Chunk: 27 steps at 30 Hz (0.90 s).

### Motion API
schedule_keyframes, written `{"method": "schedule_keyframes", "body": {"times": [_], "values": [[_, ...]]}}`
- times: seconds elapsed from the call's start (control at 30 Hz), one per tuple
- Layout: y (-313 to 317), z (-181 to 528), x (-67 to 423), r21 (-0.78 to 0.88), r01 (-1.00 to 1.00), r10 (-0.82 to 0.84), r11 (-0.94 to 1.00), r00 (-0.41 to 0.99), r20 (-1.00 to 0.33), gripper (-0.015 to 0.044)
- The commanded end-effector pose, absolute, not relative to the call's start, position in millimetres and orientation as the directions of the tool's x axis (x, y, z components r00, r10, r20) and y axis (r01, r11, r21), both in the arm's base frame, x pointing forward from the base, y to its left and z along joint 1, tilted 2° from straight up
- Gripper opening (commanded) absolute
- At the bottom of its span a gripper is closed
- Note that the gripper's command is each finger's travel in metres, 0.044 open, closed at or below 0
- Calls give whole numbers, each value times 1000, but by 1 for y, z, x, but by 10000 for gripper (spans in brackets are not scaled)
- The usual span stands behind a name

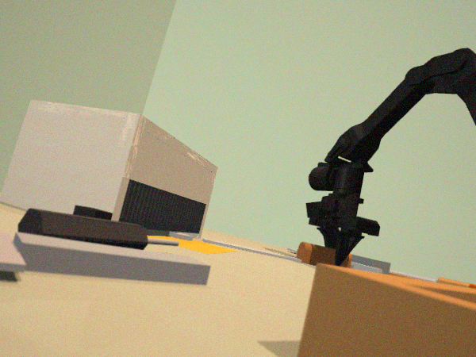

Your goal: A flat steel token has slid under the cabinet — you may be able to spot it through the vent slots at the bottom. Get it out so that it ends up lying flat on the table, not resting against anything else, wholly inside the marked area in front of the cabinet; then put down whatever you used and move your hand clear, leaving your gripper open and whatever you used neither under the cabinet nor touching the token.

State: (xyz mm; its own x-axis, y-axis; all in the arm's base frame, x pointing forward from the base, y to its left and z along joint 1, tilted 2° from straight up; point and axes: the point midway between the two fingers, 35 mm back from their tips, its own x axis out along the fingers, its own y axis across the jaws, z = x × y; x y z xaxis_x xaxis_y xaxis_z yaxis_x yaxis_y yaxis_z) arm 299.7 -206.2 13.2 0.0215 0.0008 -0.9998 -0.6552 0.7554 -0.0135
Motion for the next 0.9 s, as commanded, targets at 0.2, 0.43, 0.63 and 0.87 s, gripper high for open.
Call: {"method": "schedule_keyframes", "body": {"times": [0.2, 0.43, 0.63, 0.87], "values": [[-194, 14, 314, -13, -648, 5, 762, 26, -1000, 0], [-184, 14, 323, -12, -646, 7, 763, 26, -1000, 0], [-177, 15, 332, -11, -645, 8, 764, 27, -1000, 0], [-168, 15, 341, -11, -645, 9, 764, 28, -1000, 0]]}}
